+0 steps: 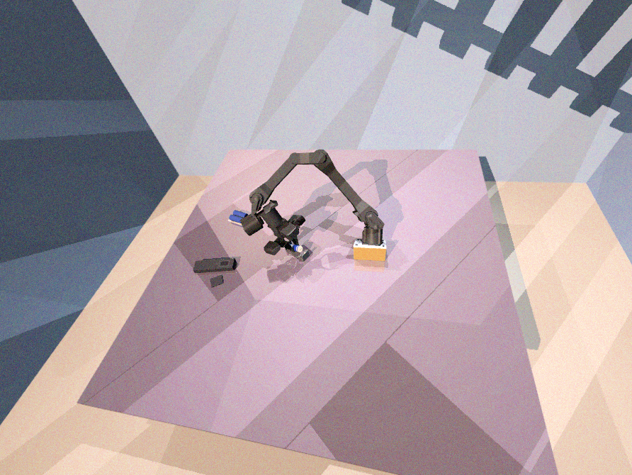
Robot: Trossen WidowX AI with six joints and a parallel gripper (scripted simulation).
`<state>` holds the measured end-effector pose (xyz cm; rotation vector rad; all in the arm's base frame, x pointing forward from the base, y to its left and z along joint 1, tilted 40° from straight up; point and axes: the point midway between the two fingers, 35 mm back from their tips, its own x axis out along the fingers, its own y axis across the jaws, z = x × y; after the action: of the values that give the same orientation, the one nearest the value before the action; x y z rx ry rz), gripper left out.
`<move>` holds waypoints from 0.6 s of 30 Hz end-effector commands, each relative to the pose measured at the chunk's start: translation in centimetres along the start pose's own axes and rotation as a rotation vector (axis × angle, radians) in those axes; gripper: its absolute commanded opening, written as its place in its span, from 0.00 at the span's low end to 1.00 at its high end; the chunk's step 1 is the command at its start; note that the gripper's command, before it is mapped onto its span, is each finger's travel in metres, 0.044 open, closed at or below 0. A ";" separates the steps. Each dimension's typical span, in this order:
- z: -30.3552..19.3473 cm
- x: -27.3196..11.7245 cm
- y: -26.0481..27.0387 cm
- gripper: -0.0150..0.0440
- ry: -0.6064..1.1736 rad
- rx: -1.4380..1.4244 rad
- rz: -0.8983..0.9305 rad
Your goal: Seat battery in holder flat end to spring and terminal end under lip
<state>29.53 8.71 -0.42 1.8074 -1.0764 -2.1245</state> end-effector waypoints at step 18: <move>-0.1 0.7 -0.3 0.40 0.166 0.015 0.005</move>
<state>29.11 8.74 -0.91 1.9044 -1.0523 -1.9746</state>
